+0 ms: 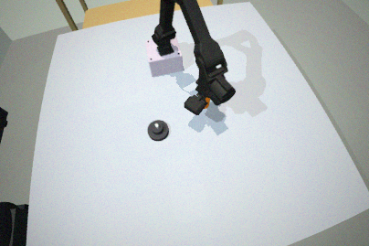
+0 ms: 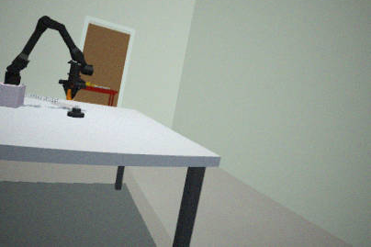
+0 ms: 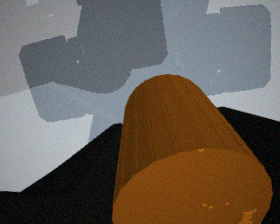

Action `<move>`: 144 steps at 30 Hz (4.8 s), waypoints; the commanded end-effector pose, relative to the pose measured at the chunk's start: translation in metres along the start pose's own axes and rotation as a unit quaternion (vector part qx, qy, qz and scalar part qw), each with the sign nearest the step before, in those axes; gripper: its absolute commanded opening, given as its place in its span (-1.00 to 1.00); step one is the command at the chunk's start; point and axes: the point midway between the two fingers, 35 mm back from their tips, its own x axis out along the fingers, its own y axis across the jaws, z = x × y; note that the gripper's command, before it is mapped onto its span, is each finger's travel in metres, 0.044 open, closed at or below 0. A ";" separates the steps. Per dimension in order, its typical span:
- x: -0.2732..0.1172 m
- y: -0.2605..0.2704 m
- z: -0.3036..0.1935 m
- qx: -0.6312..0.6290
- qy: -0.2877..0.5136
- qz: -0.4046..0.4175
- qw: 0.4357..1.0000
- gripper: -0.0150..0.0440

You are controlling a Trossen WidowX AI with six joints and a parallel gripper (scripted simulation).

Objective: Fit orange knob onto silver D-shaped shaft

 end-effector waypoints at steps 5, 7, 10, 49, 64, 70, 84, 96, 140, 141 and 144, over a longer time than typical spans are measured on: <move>-0.028 -0.001 0.004 0.002 -0.005 -0.001 1.000 -0.49; -0.034 -0.001 0.004 0.002 -0.005 -0.001 1.000 -0.49; -0.043 -0.001 0.004 0.002 -0.005 -0.001 1.000 -0.49; -0.065 -0.059 -0.015 0.014 -0.004 -0.005 1.000 -0.49; -0.054 -0.101 -0.034 0.010 -0.003 -0.006 1.000 -0.49; -0.050 -0.117 -0.043 0.009 -0.003 -0.007 1.000 -0.49; -0.039 -0.152 -0.069 0.005 -0.001 -0.008 1.000 -0.49; -0.029 -0.180 -0.094 0.002 0.001 -0.008 1.000 -0.49; -0.001 -0.182 -0.099 0.007 0.001 -0.008 1.000 -0.49; -0.001 -0.182 -0.099 0.007 0.001 -0.008 1.000 -0.49; -0.004 -0.182 -0.099 0.007 0.001 -0.008 1.000 -0.49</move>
